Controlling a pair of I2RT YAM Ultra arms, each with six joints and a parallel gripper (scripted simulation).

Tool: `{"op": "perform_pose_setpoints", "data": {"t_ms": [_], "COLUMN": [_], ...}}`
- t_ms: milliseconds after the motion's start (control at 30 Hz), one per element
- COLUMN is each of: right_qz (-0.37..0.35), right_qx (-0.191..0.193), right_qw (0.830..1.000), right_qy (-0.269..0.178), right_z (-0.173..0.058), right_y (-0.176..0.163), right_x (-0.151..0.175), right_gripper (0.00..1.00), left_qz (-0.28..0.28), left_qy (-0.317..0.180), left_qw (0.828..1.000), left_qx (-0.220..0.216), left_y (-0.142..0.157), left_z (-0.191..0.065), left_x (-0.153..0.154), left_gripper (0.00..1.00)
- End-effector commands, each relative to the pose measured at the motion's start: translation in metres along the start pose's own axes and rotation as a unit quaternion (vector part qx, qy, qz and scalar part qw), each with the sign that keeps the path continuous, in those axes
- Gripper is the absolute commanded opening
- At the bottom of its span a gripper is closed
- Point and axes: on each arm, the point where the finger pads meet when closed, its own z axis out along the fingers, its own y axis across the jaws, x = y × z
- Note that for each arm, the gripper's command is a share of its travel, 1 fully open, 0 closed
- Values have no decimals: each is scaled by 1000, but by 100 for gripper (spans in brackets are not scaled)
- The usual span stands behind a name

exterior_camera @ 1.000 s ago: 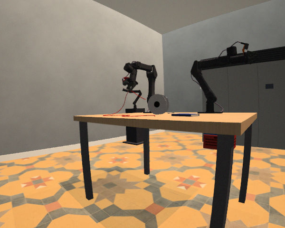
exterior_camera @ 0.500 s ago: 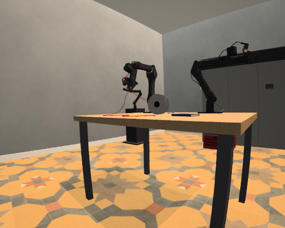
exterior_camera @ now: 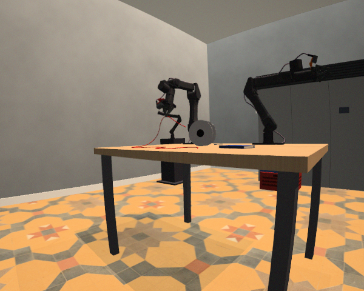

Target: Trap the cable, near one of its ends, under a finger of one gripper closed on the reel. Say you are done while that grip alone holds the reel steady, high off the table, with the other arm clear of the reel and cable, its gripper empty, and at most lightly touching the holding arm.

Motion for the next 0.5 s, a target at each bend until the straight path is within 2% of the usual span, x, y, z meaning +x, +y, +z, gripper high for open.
{"op": "perform_pose_setpoints", "data": {"t_ms": [0,467], "right_qz": [-13,-13], "right_qx": [-13,-13], "right_qw": [1000,1000], "right_qy": [-5,-5], "right_z": [-10,-10], "right_y": [9,9], "right_x": [3,3], "right_gripper": [0,0], "left_qz": [-5,-5], "left_qy": [16,16], "left_qw": [1000,1000], "left_qx": [-2,-2], "left_y": [3,3], "left_z": [2,2], "left_x": [12,12], "left_gripper": [100,80]}}
